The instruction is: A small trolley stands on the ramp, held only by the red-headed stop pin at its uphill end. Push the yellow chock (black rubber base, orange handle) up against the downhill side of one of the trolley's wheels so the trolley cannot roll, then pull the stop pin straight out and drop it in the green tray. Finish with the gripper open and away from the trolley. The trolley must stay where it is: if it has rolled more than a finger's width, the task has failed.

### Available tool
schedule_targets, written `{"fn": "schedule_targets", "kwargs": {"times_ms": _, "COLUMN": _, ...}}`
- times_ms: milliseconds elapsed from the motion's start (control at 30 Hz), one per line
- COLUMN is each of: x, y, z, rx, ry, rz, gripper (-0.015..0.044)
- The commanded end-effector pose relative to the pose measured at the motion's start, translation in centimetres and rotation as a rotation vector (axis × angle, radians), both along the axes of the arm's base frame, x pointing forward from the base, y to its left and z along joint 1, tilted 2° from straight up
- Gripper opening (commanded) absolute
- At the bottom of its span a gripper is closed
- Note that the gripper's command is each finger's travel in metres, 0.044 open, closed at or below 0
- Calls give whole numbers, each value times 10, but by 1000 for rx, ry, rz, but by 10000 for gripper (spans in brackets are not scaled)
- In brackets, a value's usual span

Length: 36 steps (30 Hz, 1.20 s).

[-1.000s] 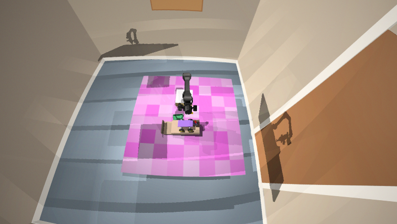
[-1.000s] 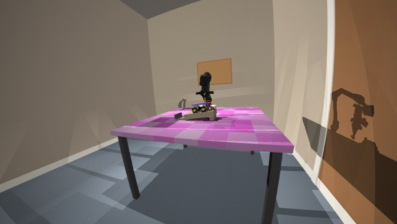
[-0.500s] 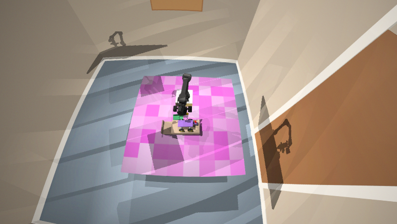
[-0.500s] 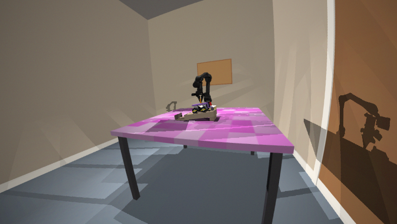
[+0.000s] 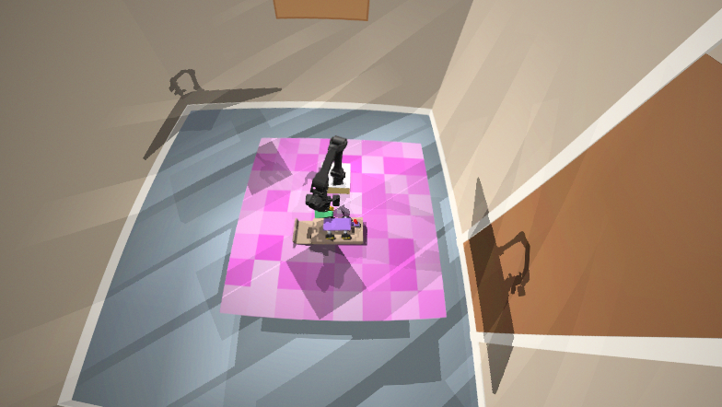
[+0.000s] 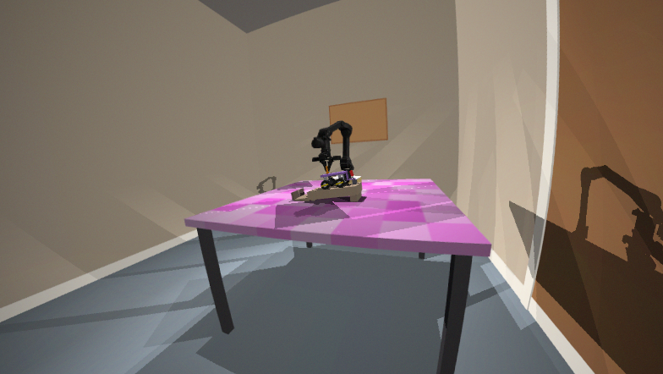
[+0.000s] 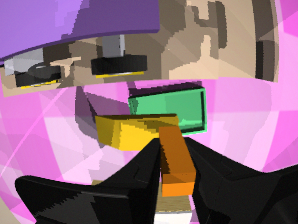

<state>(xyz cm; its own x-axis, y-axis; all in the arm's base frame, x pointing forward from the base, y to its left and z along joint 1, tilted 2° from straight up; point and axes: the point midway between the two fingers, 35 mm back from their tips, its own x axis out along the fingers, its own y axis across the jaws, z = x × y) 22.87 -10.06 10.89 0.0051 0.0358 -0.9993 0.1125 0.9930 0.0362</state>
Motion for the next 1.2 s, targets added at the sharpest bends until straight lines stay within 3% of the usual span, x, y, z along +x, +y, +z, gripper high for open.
{"fn": "schedule_targets", "kwargs": {"times_ms": 0, "x": 3, "y": -18, "z": 0, "rx": -9, "ry": -8, "rz": 3, "gripper": 0}}
{"fn": "schedule_targets", "kwargs": {"times_ms": 500, "x": 12, "y": -68, "z": -2, "rx": -13, "ry": -9, "rz": 3, "gripper": 0}}
{"fn": "schedule_targets", "kwargs": {"times_ms": 733, "x": 12, "y": -73, "z": -2, "rx": 100, "ry": -21, "rz": 3, "gripper": 0}}
{"fn": "schedule_targets", "kwargs": {"times_ms": 1167, "x": 32, "y": -77, "z": -7, "rx": 103, "ry": -23, "rz": 3, "gripper": 0}}
